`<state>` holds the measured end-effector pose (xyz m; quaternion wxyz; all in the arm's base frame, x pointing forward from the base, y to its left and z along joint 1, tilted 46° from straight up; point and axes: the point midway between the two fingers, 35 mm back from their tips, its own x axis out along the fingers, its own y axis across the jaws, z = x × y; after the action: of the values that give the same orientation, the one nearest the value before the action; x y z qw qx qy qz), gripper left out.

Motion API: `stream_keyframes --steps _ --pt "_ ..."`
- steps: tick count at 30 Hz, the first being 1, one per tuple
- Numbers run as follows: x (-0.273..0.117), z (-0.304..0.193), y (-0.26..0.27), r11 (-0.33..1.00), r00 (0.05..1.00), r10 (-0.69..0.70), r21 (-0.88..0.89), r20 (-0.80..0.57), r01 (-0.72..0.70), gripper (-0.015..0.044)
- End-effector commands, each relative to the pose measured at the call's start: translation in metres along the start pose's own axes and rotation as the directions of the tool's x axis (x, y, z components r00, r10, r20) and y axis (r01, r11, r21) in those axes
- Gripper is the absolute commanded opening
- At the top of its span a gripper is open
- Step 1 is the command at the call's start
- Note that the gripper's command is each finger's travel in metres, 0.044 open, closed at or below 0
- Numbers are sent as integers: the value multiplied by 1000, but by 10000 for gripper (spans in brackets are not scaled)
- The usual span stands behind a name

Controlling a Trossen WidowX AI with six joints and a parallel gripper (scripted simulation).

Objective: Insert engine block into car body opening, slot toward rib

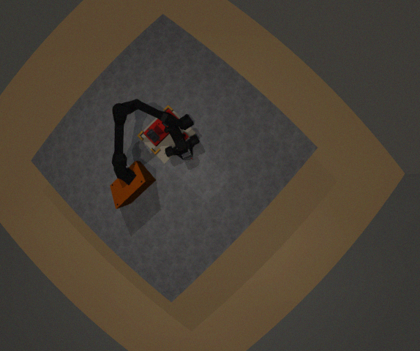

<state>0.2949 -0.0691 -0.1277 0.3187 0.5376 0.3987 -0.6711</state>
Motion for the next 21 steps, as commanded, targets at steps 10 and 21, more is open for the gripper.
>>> stream_keyframes --steps 10,21 --pt "0 0 0 1000 1000 0 -1 -1 0 440" --pt "-34 4 0 1000 1000 4 -2 -17 -4 440"
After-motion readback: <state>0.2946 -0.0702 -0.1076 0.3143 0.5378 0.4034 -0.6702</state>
